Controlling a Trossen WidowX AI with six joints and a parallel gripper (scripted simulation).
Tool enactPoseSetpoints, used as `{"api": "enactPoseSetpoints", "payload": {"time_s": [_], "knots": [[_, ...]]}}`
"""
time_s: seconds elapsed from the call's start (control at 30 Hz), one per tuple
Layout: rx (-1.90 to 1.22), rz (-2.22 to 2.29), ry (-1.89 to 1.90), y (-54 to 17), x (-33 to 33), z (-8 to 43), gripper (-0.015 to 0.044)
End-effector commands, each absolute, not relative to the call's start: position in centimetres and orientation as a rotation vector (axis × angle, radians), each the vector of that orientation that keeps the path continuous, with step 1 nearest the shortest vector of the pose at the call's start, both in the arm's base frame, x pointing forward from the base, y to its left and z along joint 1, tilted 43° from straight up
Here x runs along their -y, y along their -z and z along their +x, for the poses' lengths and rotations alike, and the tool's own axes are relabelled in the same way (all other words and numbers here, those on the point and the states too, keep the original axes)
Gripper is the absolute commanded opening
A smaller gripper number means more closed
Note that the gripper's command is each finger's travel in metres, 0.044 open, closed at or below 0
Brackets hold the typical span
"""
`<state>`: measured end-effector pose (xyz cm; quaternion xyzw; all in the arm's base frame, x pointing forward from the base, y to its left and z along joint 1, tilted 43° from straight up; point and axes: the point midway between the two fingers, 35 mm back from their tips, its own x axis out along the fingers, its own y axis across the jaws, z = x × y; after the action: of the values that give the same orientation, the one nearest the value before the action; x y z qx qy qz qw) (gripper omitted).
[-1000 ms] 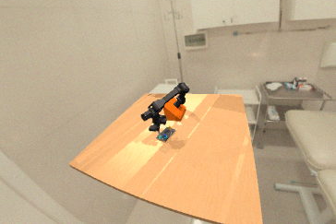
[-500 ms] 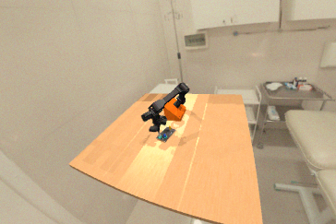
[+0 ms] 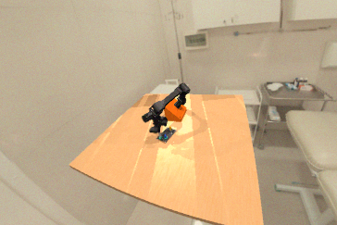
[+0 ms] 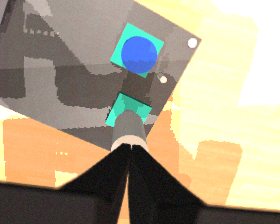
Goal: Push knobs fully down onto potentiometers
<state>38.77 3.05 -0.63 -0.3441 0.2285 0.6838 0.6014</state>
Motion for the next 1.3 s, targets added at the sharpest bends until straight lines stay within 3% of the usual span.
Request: {"api": "enactPoseSetpoints", "payload": {"time_s": [0.0, 1.27], "knots": [[-0.51, -0.804, -1.627, 2.31, -5.13, 38.87, 0.0], [-0.51, -0.804, -1.627, 2.57, -5.37, 38.85, 0.0]]}}
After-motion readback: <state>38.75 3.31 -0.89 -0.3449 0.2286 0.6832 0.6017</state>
